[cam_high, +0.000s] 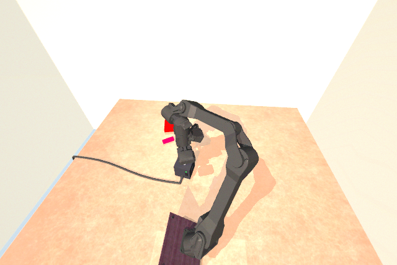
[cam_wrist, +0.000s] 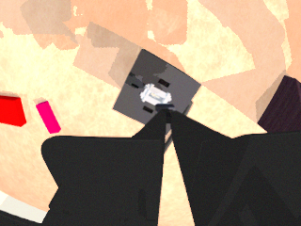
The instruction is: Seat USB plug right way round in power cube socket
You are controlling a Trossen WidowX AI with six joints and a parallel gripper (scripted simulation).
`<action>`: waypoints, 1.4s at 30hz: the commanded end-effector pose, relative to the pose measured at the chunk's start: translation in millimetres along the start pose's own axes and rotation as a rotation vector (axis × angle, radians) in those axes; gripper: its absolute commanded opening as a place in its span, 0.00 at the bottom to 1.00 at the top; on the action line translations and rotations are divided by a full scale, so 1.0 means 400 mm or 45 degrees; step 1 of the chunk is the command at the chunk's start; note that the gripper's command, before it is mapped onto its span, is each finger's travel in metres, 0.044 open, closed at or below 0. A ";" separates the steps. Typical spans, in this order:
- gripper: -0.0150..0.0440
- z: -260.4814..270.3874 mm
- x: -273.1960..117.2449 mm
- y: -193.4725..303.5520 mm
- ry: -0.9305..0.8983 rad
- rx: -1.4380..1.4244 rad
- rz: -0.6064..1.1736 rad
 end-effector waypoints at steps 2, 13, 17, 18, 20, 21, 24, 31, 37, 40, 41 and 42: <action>0.25 0.000 0.000 0.000 -0.002 -0.162 0.001; 0.25 0.000 0.000 0.000 -0.002 -0.529 0.001; 0.25 0.000 0.000 0.000 -0.002 -0.662 0.001; 0.25 0.000 0.000 0.000 -0.002 -0.695 0.001; 0.25 0.000 0.000 0.000 -0.002 -0.762 0.001; 0.25 0.000 0.000 0.000 -0.002 -0.795 0.001; 0.25 0.000 0.000 0.000 -0.002 -0.895 0.001; 0.25 0.000 0.000 0.000 -0.002 -1.129 0.001; 0.25 0.000 0.000 0.000 -0.002 -1.329 0.000; 0.25 0.000 0.000 0.000 -0.002 -1.429 0.000; 0.25 0.000 0.000 0.000 -0.002 -1.462 0.000; 0.25 0.000 0.000 0.000 -0.003 -1.495 0.000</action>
Point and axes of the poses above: the point midway between the two fingers, 35 mm back from their tips, its own x axis out along the fingers, its own z axis across the jaws, y = z × x, the point moved 5 cm from there along -x, back along the fingers, and after that the axes turned 4 degrees about x, right-handed, at the moved point
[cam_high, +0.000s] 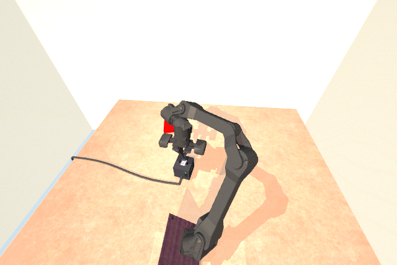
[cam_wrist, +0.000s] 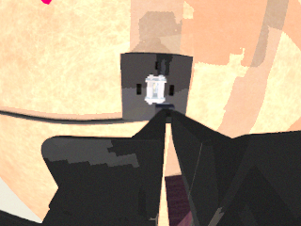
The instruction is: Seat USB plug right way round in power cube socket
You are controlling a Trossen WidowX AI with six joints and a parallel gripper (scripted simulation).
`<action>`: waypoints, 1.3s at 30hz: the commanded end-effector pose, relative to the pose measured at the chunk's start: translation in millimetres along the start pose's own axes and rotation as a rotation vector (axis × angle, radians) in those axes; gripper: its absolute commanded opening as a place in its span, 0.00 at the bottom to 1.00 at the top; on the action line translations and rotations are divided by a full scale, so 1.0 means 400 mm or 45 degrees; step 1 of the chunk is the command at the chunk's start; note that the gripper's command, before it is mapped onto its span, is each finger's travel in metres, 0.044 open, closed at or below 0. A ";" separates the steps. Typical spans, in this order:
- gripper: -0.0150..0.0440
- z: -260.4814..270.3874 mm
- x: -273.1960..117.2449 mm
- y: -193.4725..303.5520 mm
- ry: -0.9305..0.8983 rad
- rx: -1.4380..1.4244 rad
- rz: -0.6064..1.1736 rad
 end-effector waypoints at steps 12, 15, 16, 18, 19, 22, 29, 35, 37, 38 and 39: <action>0.25 0.000 0.000 0.000 -0.002 -0.496 -0.001; 0.25 0.000 0.000 0.000 -0.002 -0.596 -0.001; 0.25 0.000 0.000 0.000 -0.002 -0.629 -0.001; 0.25 0.000 0.000 0.000 -0.002 -0.696 -0.002; 0.25 0.000 0.000 0.000 -0.002 -0.729 -0.002; 0.25 0.000 0.000 0.000 -0.002 -0.829 -0.002; 0.25 0.000 0.000 0.000 -0.002 -1.063 -0.002; 0.25 0.000 0.000 0.000 -0.002 -1.263 -0.002; 0.25 0.000 0.000 0.000 -0.002 -1.329 -0.002; 0.25 0.000 0.000 0.000 -0.002 -1.363 -0.002; 0.25 0.000 0.000 0.000 -0.002 -1.396 -0.002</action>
Point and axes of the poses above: the point midway between the two fingers, 35 mm back from their tips, its own x axis out along the fingers, its own z axis across the jaws, y = z × x, the point moved 5 cm from there along -x, back along the fingers, and after that the axes turned 4 degrees about x, right-handed, at the moved point
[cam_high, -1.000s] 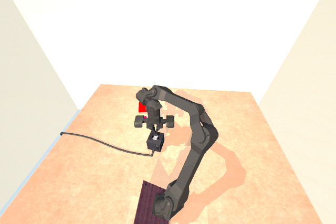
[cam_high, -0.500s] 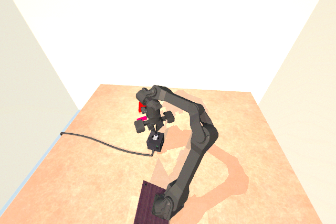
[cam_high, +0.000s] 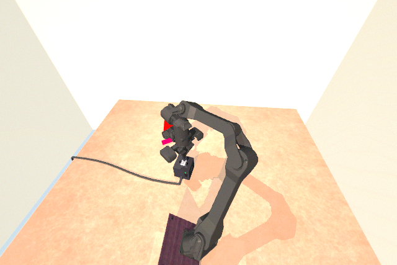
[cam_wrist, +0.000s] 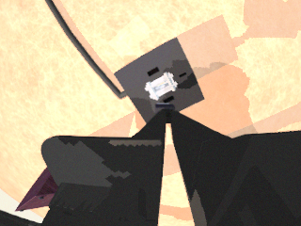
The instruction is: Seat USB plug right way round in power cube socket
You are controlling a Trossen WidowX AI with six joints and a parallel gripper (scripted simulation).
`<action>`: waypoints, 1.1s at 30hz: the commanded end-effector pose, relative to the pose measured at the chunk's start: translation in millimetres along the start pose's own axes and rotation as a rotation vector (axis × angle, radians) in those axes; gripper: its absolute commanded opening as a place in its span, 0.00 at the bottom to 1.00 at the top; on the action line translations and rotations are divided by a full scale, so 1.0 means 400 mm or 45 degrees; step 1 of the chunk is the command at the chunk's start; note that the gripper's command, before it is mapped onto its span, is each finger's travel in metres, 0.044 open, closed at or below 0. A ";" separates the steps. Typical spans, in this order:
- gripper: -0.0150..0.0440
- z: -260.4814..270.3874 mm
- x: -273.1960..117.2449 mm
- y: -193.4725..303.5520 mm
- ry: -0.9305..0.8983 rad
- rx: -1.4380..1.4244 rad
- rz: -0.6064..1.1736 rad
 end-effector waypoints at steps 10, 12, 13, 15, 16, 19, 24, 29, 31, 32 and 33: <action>0.25 0.000 0.000 -0.001 0.000 -0.429 -0.002; 0.25 0.000 0.000 -0.001 0.000 -0.495 -0.002; 0.25 0.000 0.000 -0.001 0.000 -0.529 -0.002; 0.25 0.000 0.000 -0.001 0.000 -0.595 -0.002; 0.25 0.000 0.000 -0.001 0.000 -0.629 -0.002; 0.25 0.000 0.000 -0.001 0.000 -0.729 -0.002; 0.25 0.000 0.000 -0.001 0.000 -0.779 -0.002; 0.25 0.000 0.000 -0.001 0.000 -0.779 -0.002; 0.25 0.000 0.000 -0.001 0.000 -0.779 -0.002; 0.25 0.000 0.000 -0.001 0.000 -0.779 -0.002; 0.25 0.000 0.000 -0.001 0.000 -0.779 -0.002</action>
Point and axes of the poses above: the point midway between the two fingers, 35 mm back from their tips, its own x axis out along the fingers, its own z axis across the jaws, y = z × x, the point moved 5 cm from there along -x, back along the fingers, and after that the axes turned 4 degrees about x, right-handed, at the moved point
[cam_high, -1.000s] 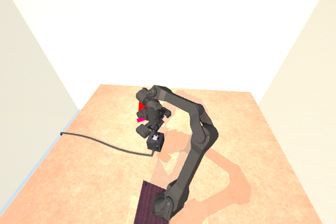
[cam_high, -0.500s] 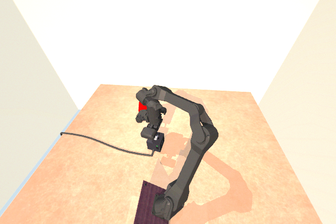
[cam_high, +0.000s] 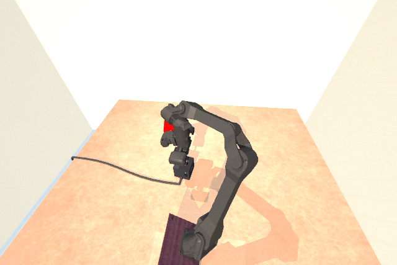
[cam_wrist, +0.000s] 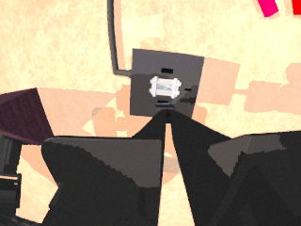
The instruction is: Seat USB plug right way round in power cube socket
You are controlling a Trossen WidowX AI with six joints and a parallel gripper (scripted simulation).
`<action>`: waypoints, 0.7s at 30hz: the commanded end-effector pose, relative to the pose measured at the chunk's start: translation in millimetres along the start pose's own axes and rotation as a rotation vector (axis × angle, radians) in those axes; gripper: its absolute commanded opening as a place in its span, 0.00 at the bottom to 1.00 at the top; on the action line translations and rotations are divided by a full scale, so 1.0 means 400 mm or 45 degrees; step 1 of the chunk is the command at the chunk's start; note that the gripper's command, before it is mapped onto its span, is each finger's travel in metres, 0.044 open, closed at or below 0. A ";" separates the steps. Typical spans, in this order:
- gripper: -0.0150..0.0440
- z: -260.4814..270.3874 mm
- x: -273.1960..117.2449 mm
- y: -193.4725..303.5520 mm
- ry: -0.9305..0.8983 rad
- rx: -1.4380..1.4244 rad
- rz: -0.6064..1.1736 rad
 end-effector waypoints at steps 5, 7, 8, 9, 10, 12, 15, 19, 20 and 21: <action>0.25 0.000 0.001 0.000 0.000 0.004 -0.003; 0.25 -0.001 0.002 0.000 0.000 0.006 -0.005; 0.25 -0.001 0.002 0.000 0.000 0.008 -0.006; 0.25 -0.001 0.002 -0.001 0.000 0.009 -0.007; 0.25 -0.001 0.003 -0.001 0.000 0.010 -0.008; 0.25 -0.001 0.003 -0.001 0.000 0.012 -0.010; 0.25 -0.001 0.004 -0.001 -0.001 0.015 -0.012; 0.25 -0.002 0.005 -0.001 -0.001 0.019 -0.016; 0.25 -0.002 0.005 -0.001 -0.001 0.020 -0.016; 0.25 -0.002 0.006 -0.001 -0.001 0.022 -0.017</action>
Point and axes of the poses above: the point midway between the two fingers, 35 mm back from their tips, its own x axis out along the fingers, its own z axis across the jaws, y = z × x, the point moved 5 cm from there along -x, back along the fingers, and after that the axes turned 4 degrees about x, right-handed, at the moved point
